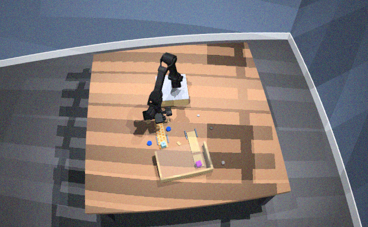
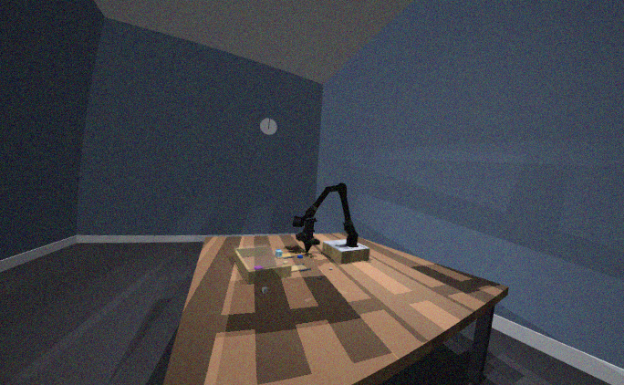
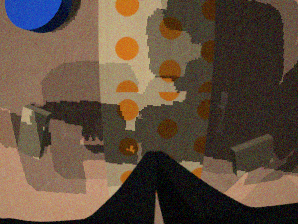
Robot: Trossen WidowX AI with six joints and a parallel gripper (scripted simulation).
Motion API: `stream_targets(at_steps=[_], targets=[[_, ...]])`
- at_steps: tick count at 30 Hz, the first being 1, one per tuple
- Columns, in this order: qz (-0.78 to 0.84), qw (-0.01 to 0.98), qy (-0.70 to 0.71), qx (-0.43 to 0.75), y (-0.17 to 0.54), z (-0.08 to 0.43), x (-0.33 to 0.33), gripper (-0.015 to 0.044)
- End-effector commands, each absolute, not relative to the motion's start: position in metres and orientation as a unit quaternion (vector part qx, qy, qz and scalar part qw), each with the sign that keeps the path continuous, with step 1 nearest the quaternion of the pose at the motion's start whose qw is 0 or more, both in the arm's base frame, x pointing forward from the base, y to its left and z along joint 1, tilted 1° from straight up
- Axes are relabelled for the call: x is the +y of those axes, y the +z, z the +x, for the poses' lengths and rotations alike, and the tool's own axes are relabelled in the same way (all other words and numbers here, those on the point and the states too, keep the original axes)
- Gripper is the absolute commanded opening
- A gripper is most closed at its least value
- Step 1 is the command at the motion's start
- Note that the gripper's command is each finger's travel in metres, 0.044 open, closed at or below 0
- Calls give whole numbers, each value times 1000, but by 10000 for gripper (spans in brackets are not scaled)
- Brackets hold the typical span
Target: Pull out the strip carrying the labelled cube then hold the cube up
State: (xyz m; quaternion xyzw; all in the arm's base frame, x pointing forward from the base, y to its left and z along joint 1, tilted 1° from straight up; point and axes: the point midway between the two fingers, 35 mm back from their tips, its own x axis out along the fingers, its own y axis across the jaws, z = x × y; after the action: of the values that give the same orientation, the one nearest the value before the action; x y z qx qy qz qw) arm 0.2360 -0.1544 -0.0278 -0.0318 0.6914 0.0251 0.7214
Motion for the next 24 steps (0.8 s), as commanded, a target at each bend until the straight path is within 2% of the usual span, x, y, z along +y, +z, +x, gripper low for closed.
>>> stream_targets(at_steps=[1, 6, 22, 24], targets=[[-31, 719, 26, 693, -9, 237, -155, 0], [-30, 716, 29, 697, 13, 236, -155, 0], [-65, 716, 63, 693, 20, 308, -148, 420], [-65, 716, 63, 692, 21, 316, -147, 440]])
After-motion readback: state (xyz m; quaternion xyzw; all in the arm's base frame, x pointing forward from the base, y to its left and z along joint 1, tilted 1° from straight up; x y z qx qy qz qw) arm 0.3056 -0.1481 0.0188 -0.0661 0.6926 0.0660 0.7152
